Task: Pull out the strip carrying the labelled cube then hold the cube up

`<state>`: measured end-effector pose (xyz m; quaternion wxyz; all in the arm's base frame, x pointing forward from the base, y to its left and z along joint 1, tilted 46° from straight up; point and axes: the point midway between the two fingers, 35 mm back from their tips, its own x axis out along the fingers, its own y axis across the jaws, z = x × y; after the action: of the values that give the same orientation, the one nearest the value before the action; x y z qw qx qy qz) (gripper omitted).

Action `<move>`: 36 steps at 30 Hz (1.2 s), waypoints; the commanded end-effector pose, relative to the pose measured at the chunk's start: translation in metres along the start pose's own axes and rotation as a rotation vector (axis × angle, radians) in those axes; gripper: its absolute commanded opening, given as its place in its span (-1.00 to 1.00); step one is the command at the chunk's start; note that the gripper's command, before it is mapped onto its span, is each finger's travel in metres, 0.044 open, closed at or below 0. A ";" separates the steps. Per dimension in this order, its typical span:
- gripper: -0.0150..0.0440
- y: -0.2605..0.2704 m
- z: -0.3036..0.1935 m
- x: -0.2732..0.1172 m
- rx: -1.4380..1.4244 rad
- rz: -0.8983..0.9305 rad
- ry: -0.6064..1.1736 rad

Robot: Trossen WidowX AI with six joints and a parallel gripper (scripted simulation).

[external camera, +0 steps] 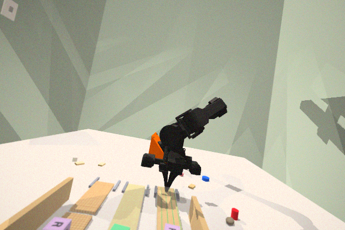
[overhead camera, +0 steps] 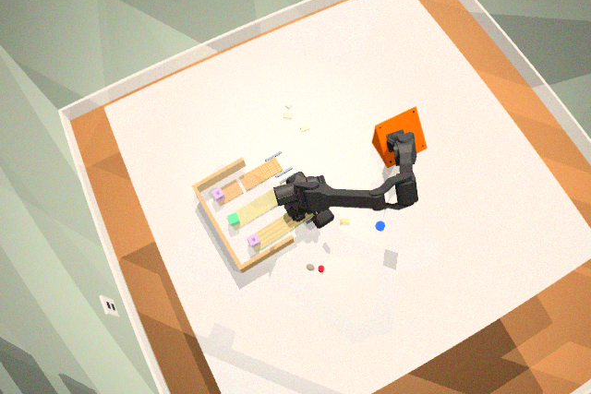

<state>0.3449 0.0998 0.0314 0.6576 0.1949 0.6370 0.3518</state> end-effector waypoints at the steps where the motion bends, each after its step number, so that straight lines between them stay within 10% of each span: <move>1: -0.49 0.000 -0.010 0.003 0.000 0.005 0.011; 36: -0.49 0.001 -0.063 0.005 0.003 0.005 0.013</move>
<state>0.2926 0.0906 0.0262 0.6590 0.1967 0.6349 0.3520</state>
